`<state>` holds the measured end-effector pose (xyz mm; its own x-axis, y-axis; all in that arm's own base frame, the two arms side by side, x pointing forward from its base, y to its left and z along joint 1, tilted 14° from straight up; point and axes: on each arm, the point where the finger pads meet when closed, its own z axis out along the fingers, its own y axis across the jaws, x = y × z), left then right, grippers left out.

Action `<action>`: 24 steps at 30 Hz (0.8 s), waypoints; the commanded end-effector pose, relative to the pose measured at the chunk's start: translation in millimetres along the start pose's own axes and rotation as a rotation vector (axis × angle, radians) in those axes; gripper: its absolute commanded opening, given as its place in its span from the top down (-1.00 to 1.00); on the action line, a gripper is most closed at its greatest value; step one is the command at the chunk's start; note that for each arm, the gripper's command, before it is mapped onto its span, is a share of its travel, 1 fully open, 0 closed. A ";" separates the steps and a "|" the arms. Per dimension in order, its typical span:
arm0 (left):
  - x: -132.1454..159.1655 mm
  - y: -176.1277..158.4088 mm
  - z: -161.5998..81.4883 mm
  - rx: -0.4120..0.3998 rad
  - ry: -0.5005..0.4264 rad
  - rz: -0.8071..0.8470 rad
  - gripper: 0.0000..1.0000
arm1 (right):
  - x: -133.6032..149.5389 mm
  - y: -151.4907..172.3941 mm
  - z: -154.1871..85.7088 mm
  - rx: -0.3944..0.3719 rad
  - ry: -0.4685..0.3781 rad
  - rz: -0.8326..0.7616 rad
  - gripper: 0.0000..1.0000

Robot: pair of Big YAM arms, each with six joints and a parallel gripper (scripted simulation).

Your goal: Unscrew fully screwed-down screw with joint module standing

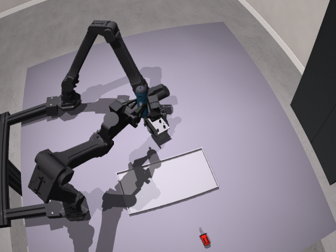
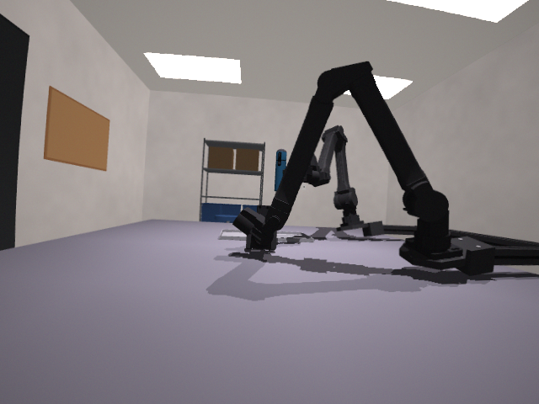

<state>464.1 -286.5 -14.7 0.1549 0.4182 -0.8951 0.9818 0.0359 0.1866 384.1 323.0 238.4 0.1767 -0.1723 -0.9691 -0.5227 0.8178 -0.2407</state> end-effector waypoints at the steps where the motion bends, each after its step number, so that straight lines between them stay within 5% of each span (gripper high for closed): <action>1: 3.4 13.2 1.4 -0.018 -0.004 0.017 -0.17 | -27.0 2.7 -6.4 -0.001 -0.074 0.007 0.17; 5: 3.4 13.2 1.4 -0.018 -0.004 0.017 -0.17 | -41.2 0.7 -3.6 0.006 -0.102 0.011 0.17; 9: 3.4 13.2 1.4 -0.018 -0.004 0.017 -0.17 | -26.5 2.5 -16.4 -0.001 -0.074 0.005 0.17; 11: 3.4 13.2 1.4 -0.018 -0.004 0.017 -0.17 | -51.6 -1.0 -4.3 0.011 -0.122 0.014 0.17; 24: 3.4 13.2 1.4 -0.018 -0.004 0.017 -0.17 | -39.0 0.7 -14.4 0.005 -0.098 0.009 0.17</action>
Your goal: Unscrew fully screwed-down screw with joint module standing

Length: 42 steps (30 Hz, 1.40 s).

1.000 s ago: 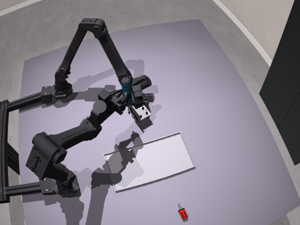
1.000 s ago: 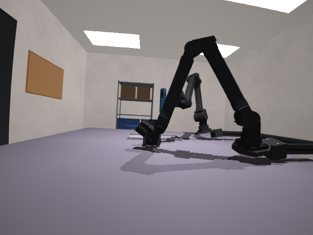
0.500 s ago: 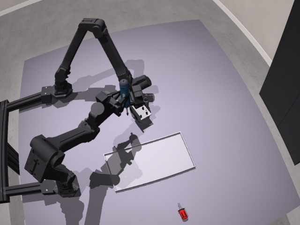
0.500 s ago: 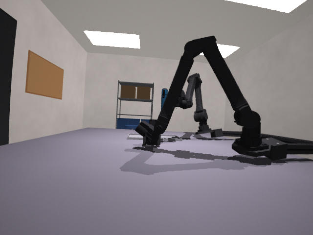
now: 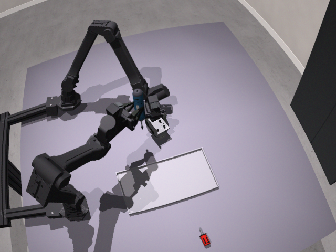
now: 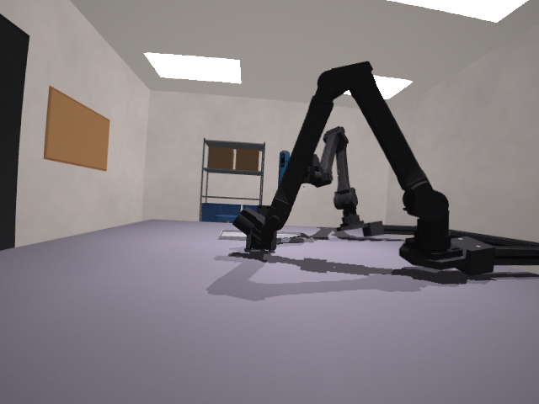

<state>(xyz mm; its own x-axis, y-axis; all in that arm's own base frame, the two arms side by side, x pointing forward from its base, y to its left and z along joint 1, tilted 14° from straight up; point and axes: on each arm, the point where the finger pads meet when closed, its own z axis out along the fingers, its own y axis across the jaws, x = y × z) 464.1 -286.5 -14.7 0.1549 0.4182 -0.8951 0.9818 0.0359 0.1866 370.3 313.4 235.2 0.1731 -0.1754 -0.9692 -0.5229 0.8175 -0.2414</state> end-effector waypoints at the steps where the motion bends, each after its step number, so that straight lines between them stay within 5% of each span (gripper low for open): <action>1: 3.4 13.2 1.4 -0.018 -0.004 0.017 -0.17 | -39.6 0.9 1.0 0.004 -0.100 0.010 0.17; 18: 3.4 13.2 1.4 -0.018 -0.004 0.017 -0.17 | -32.9 1.7 -5.1 0.000 -0.091 0.007 0.17; 42: 3.4 13.2 1.4 -0.018 -0.004 0.017 -0.17 | -68.2 -1.4 4.6 0.010 -0.125 0.016 0.17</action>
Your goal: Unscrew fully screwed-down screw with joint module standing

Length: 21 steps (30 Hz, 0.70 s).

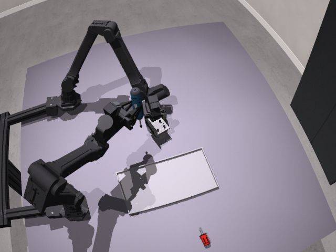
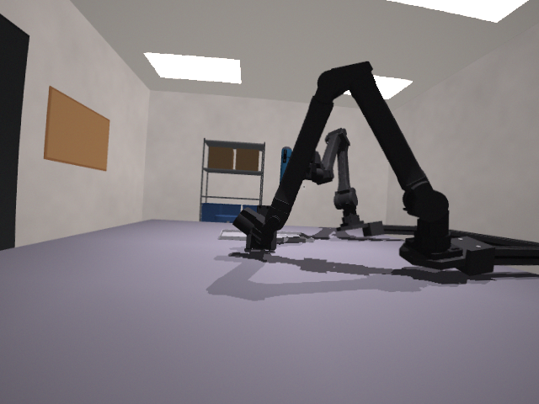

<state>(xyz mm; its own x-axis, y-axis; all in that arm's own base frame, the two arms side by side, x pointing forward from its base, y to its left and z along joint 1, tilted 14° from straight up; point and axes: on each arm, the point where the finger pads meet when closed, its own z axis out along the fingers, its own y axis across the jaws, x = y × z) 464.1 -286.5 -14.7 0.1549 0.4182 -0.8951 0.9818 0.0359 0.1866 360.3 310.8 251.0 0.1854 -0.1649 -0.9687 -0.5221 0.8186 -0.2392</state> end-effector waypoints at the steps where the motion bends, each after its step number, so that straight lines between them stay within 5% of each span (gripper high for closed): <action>1: 3.4 13.2 1.4 -0.018 -0.004 0.017 -0.17 | -47.8 0.5 14.8 0.004 -0.091 0.010 0.17; 17: 3.4 13.2 1.4 -0.018 -0.004 0.017 -0.17 | -62.9 -1.1 14.0 0.009 -0.111 0.015 0.17; 21: 3.4 13.2 1.4 -0.018 -0.004 0.017 -0.17 | -42.3 -25.0 20.3 0.046 -0.036 0.045 0.17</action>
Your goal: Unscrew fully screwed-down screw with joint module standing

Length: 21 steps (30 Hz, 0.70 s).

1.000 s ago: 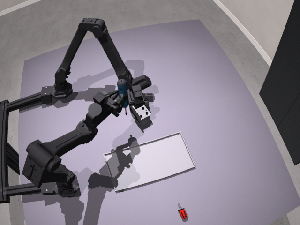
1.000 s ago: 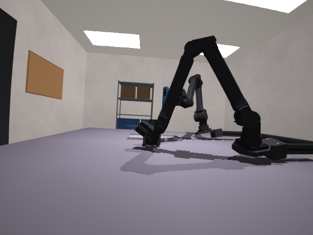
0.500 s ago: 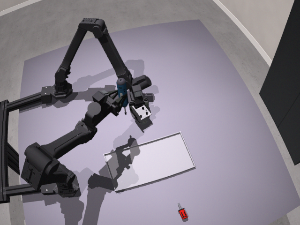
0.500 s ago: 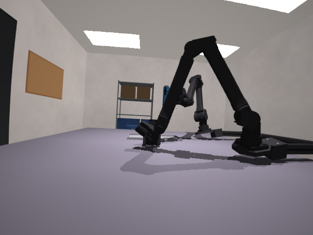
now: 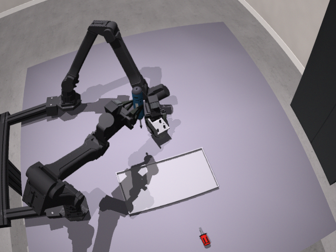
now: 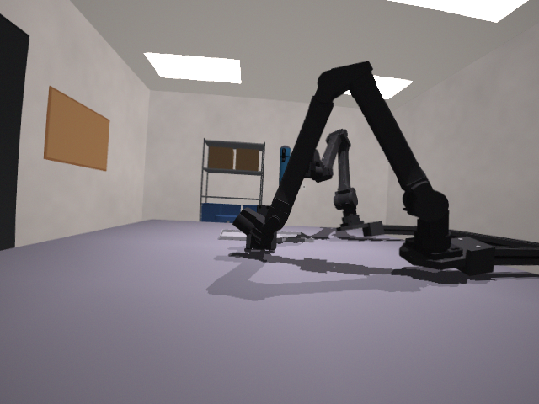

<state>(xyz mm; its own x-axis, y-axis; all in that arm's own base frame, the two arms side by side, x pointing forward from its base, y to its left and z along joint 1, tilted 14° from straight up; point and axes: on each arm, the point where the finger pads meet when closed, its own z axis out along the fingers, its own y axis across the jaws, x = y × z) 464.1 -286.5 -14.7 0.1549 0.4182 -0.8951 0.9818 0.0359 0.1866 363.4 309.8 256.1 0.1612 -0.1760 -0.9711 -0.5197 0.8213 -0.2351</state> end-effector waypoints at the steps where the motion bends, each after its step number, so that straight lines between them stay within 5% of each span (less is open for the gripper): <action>1: 3.4 13.2 1.4 -0.018 -0.004 0.017 -0.17 | -35.8 -24.7 18.1 0.047 -0.052 0.047 0.17; 8: 3.4 13.2 1.4 -0.018 -0.004 0.017 -0.17 | -9.5 -48.1 27.4 0.082 0.040 0.079 0.17; 13: 3.4 13.2 1.4 -0.018 -0.004 0.017 -0.17 | -19.1 -37.4 26.7 0.063 0.009 0.084 0.17; 21: 3.4 13.2 1.4 -0.018 -0.004 0.017 -0.17 | -1.0 -80.1 30.9 0.135 0.098 0.129 0.17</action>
<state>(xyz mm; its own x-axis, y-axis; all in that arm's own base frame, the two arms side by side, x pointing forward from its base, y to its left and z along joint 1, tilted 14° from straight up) 464.1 -286.5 -14.7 0.1549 0.4182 -0.8951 0.9818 0.0359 0.1866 410.1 261.3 229.7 -0.0269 -0.1901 -0.9814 -0.4397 0.8839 -0.1592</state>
